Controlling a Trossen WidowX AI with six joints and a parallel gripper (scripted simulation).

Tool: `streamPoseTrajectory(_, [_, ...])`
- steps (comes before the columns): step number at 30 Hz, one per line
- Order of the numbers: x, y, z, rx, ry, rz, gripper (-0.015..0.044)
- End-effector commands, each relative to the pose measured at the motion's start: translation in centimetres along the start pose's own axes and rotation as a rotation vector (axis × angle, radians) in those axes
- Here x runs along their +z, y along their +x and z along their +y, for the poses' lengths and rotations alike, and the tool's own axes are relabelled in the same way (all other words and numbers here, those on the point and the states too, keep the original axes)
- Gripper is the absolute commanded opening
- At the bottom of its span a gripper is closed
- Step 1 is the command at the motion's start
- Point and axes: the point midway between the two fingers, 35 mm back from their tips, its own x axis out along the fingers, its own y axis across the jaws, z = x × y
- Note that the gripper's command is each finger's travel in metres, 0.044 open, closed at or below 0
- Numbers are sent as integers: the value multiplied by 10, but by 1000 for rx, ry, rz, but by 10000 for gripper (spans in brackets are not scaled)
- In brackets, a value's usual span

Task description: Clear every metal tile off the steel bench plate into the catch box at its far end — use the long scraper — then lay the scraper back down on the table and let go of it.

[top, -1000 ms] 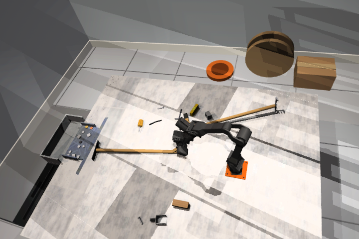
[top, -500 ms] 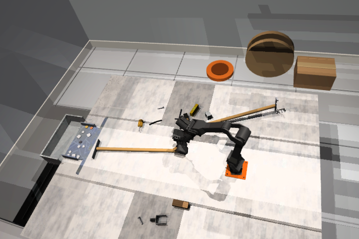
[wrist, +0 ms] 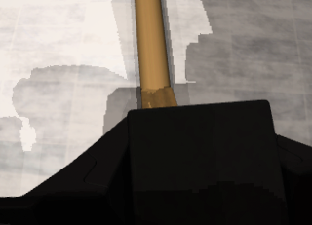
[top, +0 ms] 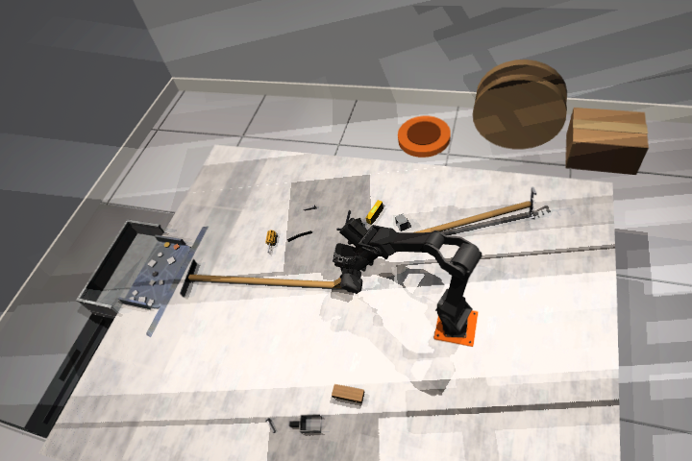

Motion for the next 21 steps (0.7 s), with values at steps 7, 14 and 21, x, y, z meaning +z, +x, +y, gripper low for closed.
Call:
streamPoseTrajectory(7, [2, -2, -16, -36, 27, -6, 0])
streamPoseTrajectory(14, [0, -4, -21, -61, 58, -6, 0])
streamPoseTrajectory(21, [0, -4, -12, -72, 75, -5, 0])
